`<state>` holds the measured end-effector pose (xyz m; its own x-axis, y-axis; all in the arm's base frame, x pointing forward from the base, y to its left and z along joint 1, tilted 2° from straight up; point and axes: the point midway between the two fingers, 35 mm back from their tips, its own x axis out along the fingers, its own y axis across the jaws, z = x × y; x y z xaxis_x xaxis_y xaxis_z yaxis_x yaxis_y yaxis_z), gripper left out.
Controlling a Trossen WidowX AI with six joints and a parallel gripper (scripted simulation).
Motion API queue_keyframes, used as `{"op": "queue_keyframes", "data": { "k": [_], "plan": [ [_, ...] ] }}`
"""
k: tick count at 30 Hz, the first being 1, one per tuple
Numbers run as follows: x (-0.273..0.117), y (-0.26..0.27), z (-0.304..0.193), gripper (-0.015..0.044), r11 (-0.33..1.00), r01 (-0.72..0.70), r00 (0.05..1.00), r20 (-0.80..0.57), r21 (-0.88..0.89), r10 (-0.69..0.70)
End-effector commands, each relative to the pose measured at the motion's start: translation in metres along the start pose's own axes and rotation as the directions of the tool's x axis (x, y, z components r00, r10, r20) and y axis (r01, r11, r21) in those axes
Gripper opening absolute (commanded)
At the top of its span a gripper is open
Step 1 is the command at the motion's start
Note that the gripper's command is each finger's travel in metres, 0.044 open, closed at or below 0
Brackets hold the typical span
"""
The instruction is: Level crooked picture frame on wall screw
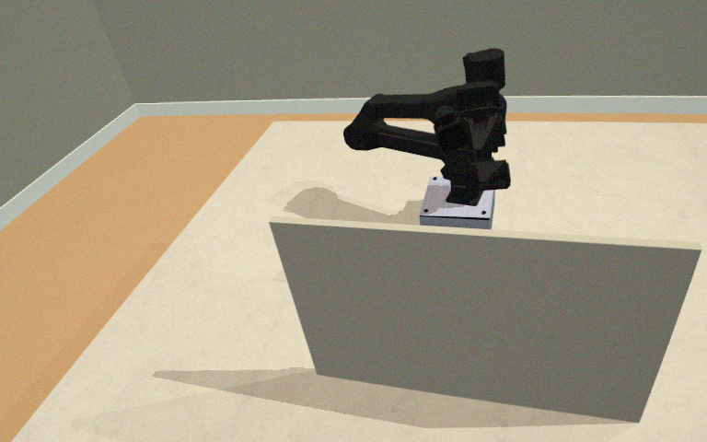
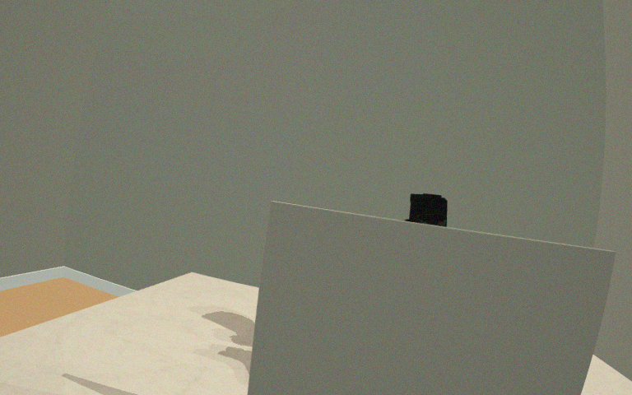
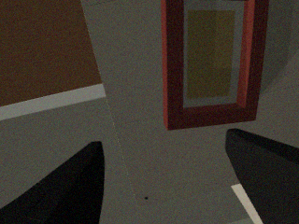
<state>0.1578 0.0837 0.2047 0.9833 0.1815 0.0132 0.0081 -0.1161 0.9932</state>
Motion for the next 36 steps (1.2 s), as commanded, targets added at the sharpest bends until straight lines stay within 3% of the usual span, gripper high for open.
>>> {"op": "queue_keyframes", "data": {
  "k": [1, 30, 36],
  "plan": [
    [0.0, 0.0, 0.0, 0.026, 1.0, 0.001, 1.0, 0.003, 0.001, -0.001],
    [0.001, 0.0, -0.001, 0.026, 1.0, 0.0, 1.0, 0.0, 0.0, 0.0],
    [0.027, -0.011, -0.01, 0.026, 1.0, -0.002, 1.0, 0.0, -0.004, 0.002]
  ]
}}
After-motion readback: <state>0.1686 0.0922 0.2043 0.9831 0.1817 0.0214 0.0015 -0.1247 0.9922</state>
